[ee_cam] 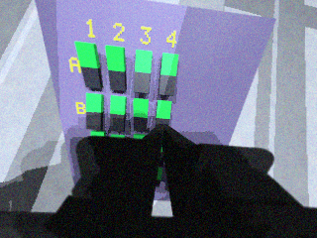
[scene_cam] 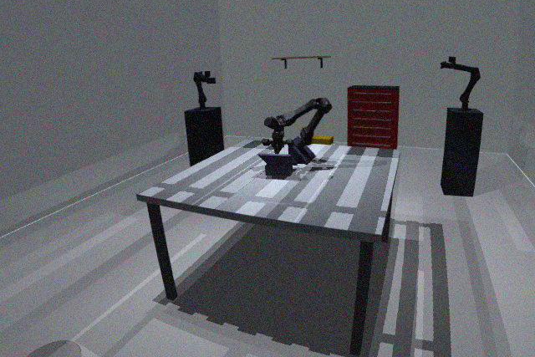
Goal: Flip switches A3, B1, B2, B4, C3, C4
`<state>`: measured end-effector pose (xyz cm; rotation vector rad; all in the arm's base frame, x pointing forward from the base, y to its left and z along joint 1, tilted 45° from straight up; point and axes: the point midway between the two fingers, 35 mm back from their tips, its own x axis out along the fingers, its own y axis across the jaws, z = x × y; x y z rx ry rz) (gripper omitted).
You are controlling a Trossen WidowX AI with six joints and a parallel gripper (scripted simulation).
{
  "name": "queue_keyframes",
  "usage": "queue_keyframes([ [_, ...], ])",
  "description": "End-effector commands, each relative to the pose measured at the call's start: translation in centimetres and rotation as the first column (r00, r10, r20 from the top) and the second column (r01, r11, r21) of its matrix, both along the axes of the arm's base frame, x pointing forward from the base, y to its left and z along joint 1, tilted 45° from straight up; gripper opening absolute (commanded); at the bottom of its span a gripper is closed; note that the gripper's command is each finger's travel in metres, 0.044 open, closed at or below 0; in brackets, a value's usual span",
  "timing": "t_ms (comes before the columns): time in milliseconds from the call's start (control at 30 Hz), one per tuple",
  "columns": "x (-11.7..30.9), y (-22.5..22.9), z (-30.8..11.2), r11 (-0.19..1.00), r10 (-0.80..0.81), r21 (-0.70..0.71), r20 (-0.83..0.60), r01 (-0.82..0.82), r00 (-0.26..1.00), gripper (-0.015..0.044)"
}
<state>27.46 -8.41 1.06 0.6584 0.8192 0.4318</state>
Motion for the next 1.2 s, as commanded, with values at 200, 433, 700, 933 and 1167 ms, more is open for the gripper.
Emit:
queue_keyframes([
  [200, 0.1, 0.1, -0.1, 1.0, -0.002, 0.004, -0.002, 0.002, 1.0, 0.0],
  [433, 0.1, 0.2, -0.1, 1.0, -0.002, 0.004, -0.001, 0.002, 1.0, 0.0],
  [700, 0.2, 0.2, -0.2, 1.0, -0.002, 0.004, -0.001, 0.002, 1.0, 0.0],
  [933, 0.1, 0.1, -0.1, 1.0, 0.0, 0.0, 0.0, 0.0, 1.0, 0.0],
  [1167, -3.5, -3.6, 3.1, 1.0, 0.015, -0.002, -0.024, -0.015, 1.0, 0.0],
])
